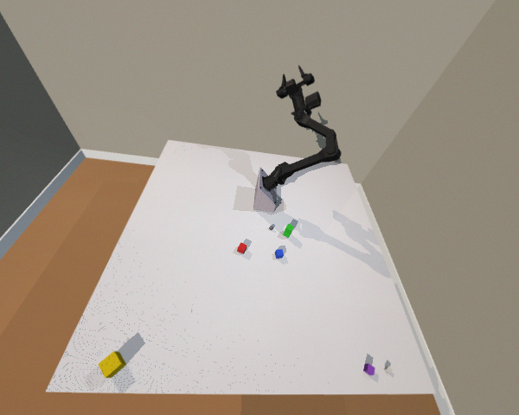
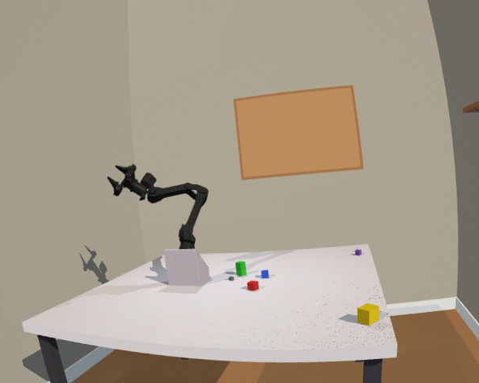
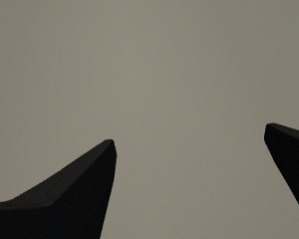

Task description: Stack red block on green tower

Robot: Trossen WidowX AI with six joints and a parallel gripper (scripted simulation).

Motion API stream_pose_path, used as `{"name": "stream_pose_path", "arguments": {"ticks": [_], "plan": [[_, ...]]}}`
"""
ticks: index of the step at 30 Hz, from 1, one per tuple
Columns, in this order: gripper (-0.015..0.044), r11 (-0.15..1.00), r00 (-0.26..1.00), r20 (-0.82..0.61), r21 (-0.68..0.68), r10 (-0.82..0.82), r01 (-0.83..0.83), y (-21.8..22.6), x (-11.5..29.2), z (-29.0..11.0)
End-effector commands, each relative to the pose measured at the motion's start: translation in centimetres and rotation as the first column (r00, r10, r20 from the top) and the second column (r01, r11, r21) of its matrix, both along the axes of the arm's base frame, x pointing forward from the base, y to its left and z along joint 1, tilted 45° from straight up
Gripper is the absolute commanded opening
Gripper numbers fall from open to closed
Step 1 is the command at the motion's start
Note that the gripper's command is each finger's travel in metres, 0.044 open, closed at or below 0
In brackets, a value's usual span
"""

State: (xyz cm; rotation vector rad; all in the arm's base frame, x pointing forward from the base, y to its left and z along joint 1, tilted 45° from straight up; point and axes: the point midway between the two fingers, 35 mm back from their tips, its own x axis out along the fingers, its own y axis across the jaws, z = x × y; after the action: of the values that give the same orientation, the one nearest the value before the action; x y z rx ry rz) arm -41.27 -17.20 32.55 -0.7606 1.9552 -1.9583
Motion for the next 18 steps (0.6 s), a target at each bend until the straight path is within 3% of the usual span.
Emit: {"name": "stream_pose_path", "arguments": {"ticks": [1,10,18], "plan": [[0.0426,1.000,1.000,0.002,0.000,0.005,-0.005,-0.2,0.1,-0.1],[0.0440,0.977,0.965,0.156,-0.017,0.212,-0.212,-8.0,2.8,-3.8],[0.0440,0.905,0.822,0.391,-0.077,0.413,-0.418,-16.3,7.6,-8.4]]}}
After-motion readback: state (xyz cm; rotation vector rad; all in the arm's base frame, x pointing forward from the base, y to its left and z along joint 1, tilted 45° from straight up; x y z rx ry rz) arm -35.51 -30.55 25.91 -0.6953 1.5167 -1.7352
